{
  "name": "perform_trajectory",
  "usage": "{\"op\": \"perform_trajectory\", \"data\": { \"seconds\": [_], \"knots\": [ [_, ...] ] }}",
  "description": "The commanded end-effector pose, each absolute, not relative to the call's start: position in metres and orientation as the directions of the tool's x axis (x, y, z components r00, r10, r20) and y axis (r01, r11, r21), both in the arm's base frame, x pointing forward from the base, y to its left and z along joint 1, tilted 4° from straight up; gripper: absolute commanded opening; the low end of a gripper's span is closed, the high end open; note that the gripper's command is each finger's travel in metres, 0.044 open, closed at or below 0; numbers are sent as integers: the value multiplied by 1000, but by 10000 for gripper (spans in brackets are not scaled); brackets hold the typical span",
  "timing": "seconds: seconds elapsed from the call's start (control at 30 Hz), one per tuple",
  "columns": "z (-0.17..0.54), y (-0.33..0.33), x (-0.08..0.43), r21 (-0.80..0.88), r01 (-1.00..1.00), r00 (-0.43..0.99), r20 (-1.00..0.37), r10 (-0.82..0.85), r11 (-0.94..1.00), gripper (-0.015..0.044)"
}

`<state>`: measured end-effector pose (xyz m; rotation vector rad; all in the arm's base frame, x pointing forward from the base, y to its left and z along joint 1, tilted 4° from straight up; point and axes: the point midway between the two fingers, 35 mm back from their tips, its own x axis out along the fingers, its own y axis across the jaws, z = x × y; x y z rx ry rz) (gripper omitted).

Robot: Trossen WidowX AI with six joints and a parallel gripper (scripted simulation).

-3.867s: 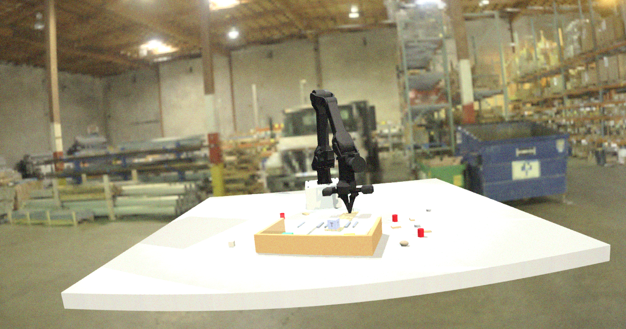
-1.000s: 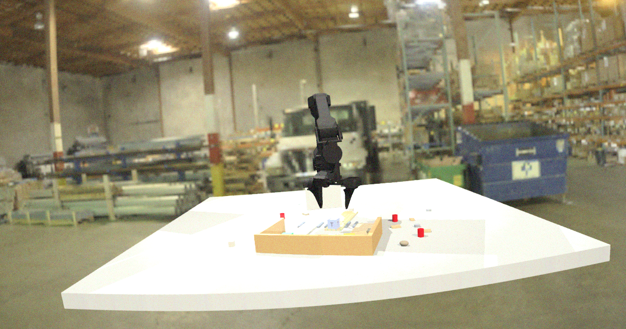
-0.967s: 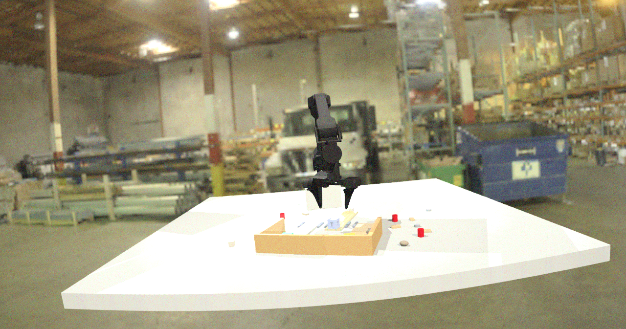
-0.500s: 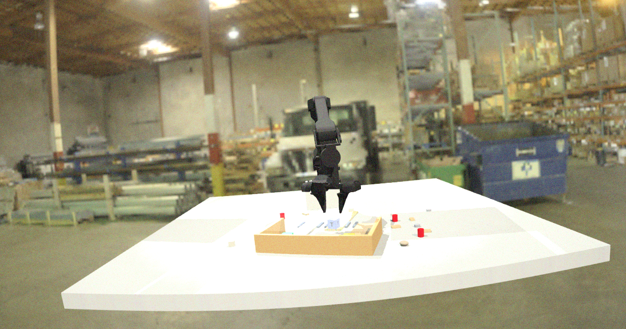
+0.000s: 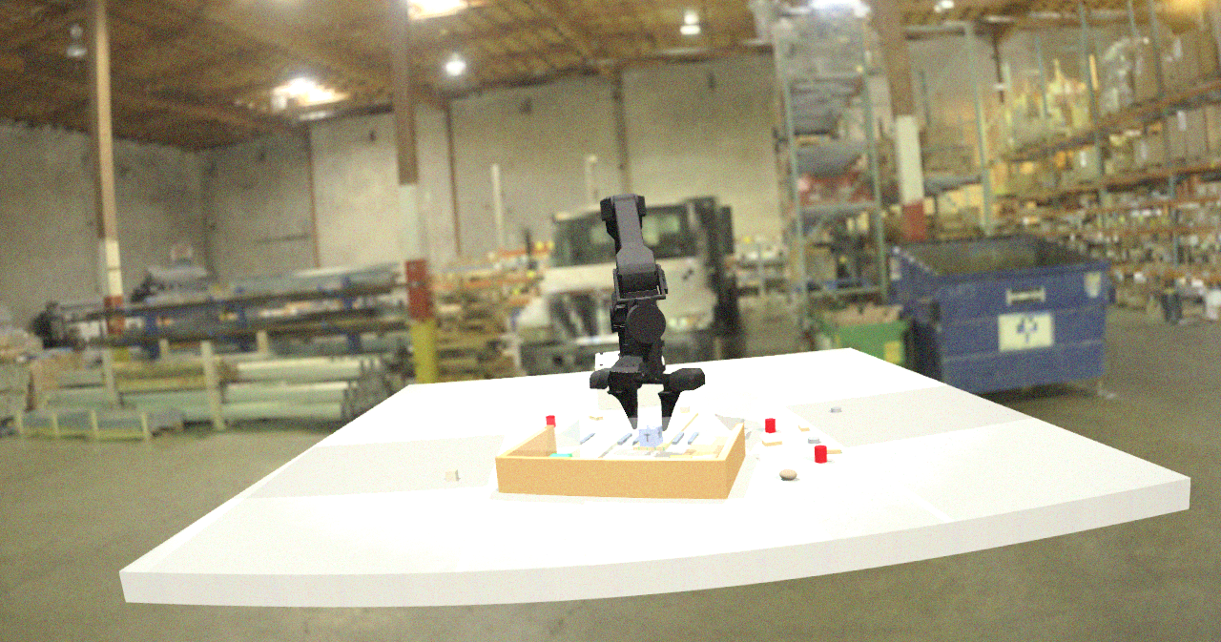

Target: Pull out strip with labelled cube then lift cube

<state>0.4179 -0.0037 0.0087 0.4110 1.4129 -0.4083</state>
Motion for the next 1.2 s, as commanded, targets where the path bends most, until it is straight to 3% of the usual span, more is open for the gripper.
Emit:
{"op": "perform_trajectory", "data": {
  "seconds": [0.0, 0.37, 0.5, 0.73, 0.87, 1.17],
  "knots": [
    [0, -3, 417, 33, 502, 107, -994, -25, 864, 250],
    [-12, -3, 418, 33, 502, 107, -994, -25, 864, 250],
    [-9, -4, 418, 30, 505, 109, -994, -29, 862, 145],
    [-9, -4, 418, 30, 505, 109, -994, -29, 862, 98],
    [-7, -4, 416, 30, 505, 109, -994, -29, 862, 0],
    [14, -3, 381, 30, 503, 105, -994, -26, 864, 0]
  ]
}}
